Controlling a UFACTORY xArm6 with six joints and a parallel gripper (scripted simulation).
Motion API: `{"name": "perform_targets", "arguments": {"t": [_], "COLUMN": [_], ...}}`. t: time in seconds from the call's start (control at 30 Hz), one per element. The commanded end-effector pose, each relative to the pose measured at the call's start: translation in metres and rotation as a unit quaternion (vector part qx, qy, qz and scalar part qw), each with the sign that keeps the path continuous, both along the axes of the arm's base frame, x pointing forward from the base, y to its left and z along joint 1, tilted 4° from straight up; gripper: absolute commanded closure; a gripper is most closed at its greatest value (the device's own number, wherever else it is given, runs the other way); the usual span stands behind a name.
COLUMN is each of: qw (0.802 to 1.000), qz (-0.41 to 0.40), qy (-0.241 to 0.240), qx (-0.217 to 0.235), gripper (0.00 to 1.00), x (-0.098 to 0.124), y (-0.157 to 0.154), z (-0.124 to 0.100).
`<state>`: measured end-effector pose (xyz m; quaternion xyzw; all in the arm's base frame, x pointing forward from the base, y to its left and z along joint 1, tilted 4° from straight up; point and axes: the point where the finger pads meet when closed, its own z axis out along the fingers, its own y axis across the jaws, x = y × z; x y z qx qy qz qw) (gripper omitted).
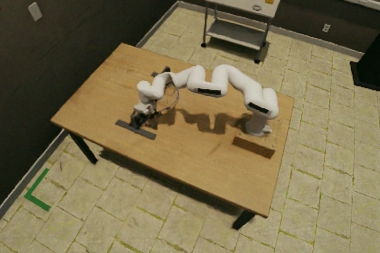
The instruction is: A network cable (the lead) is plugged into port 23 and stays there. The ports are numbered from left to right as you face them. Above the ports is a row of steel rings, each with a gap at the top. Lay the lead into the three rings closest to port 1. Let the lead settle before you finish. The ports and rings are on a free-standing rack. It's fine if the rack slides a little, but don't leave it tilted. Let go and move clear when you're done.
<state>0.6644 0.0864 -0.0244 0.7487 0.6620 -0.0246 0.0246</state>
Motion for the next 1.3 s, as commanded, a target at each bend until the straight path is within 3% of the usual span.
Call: {"name": "perform_targets", "arguments": {"t": [0.0, 0.83, 1.27], "qw": [1.000, 1.000, 1.000], "qz": [0.000, 0.000, 0.000], "qy": [-0.003, -0.003, -0.003], "qx": [0.000, 0.000, 0.000], "gripper": [0.67, 0.67, 0.67], "x": [0.002, 0.002, 0.002], "y": [0.000, 0.001, 0.003], "z": [0.003, 0.009, 0.045]}}
